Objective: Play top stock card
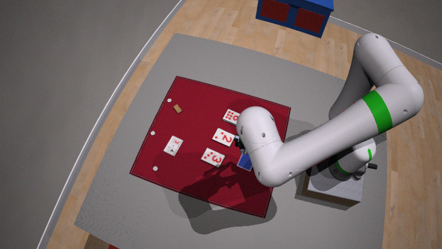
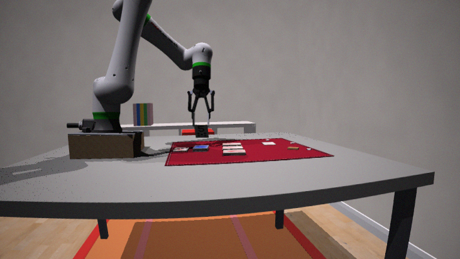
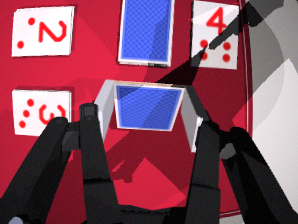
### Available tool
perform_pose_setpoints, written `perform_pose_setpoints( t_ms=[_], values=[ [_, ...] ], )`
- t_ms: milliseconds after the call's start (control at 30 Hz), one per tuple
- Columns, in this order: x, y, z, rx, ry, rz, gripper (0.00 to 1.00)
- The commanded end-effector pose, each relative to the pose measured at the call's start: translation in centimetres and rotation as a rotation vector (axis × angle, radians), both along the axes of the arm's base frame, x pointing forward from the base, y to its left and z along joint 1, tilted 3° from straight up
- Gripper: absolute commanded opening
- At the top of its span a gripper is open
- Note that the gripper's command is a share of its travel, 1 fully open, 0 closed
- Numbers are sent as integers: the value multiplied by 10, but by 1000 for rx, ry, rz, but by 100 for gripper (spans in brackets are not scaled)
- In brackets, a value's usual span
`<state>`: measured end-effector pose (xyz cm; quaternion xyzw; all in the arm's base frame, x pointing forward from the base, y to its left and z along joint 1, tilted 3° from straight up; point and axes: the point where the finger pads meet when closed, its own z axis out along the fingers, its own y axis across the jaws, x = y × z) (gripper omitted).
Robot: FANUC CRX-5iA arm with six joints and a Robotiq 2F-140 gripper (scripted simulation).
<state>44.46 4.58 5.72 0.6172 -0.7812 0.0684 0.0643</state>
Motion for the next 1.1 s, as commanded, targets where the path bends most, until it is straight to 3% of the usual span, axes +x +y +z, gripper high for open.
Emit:
perform_pose_setpoints(
  t_ms=[0, 367, 433, 933, 1067],
  values=[
    [1, 3, -1, -82, 19, -1, 41],
    [3, 13, -5, -416, 96, -11, 41],
    [3, 13, -5, -416, 96, -11, 41],
    [6, 22, -16, -841, 196, -23, 41],
    [6, 23, -17, -891, 207, -25, 41]
  ],
)
